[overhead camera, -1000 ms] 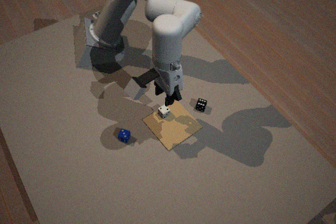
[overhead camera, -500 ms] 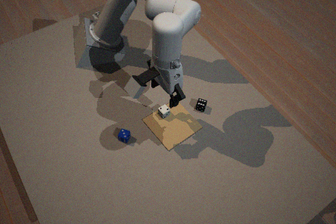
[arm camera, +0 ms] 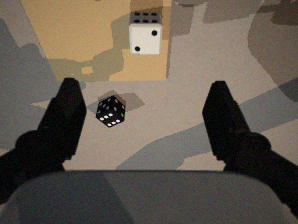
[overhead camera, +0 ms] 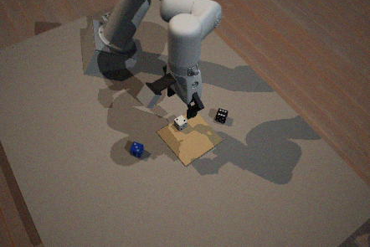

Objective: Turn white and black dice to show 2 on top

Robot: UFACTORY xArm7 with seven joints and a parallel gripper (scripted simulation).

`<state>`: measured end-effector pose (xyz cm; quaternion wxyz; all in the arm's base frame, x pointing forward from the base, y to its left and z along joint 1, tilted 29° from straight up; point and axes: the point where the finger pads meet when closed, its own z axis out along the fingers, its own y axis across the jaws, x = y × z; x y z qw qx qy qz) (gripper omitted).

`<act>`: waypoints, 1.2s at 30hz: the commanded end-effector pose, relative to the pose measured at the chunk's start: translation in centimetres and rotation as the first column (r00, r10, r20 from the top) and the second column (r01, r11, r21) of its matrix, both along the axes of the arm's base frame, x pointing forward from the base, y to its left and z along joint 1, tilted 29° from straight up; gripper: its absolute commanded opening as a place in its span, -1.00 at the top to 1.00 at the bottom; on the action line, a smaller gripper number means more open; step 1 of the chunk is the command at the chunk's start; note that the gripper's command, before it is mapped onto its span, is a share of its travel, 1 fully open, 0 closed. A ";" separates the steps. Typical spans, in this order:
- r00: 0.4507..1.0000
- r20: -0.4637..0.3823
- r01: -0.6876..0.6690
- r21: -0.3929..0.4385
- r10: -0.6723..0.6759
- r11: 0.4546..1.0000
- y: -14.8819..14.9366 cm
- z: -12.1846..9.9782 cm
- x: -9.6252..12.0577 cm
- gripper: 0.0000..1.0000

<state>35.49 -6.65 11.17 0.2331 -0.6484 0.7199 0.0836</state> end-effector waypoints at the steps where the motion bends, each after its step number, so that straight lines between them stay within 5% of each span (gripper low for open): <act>1: 1.000 -0.008 0.024 0.004 -0.024 1.000 0.0 0.2 0.1 -1.00; 18: 0.894 -0.207 0.417 0.065 -0.396 0.907 1.5 1.4 1.4 -1.00; 32: 0.615 -0.413 0.749 0.041 -0.672 0.661 3.3 2.6 2.5 -1.00; 35: 0.603 -0.420 0.759 0.038 -0.679 0.650 3.3 2.6 2.5 -1.00; 36: 0.543 -0.450 0.801 0.025 -0.709 0.598 3.6 2.8 2.7 -1.00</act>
